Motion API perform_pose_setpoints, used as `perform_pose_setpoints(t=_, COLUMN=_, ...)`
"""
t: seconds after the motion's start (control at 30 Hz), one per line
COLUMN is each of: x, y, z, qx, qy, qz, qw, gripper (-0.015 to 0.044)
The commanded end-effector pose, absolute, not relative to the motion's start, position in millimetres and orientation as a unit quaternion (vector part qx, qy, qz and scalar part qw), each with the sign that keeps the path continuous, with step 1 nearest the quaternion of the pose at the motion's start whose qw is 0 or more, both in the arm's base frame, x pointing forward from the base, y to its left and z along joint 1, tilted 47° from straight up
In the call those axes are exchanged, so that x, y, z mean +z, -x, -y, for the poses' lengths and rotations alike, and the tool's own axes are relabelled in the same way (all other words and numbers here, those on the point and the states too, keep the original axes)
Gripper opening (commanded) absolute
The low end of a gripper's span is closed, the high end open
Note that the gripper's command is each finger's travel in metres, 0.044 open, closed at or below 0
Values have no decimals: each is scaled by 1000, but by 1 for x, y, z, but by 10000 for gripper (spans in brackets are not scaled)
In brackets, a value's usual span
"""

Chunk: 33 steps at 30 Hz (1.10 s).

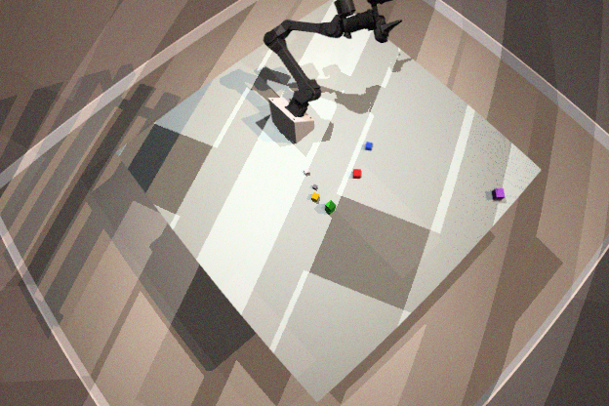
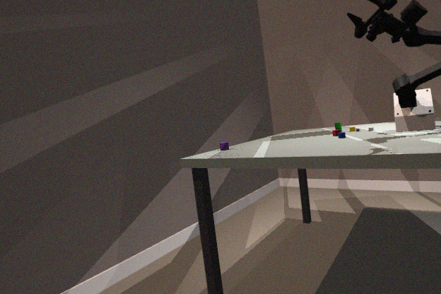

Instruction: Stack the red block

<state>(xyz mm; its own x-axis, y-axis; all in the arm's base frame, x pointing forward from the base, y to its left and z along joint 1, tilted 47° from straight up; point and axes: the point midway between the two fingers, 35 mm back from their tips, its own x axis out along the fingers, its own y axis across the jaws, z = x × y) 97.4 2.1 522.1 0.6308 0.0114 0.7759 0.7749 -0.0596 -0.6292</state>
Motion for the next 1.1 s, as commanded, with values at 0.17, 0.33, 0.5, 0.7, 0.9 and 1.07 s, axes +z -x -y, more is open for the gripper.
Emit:
perform_pose_setpoints(t=0.17, x=510, y=-130, z=-10, qx=-260, qy=665, qz=283, qw=640, gripper=440)
perform_pose_setpoints(t=0.33, x=494, y=-168, z=-19, qx=-194, qy=661, qz=261, qw=676, gripper=440)
perform_pose_setpoints(t=0.5, x=464, y=-218, z=-26, qx=-109, qy=652, qz=214, qw=719, gripper=440)
perform_pose_setpoints(t=0.7, x=421, y=-269, z=-31, qx=-11, qy=614, qz=146, qw=776, gripper=440)
perform_pose_setpoints(t=0.9, x=372, y=-311, z=-35, qx=84, qy=532, qz=60, qw=841, gripper=440)
perform_pose_setpoints(t=1.07, x=328, y=-337, z=-35, qx=149, qy=445, qz=-25, qw=883, gripper=440)
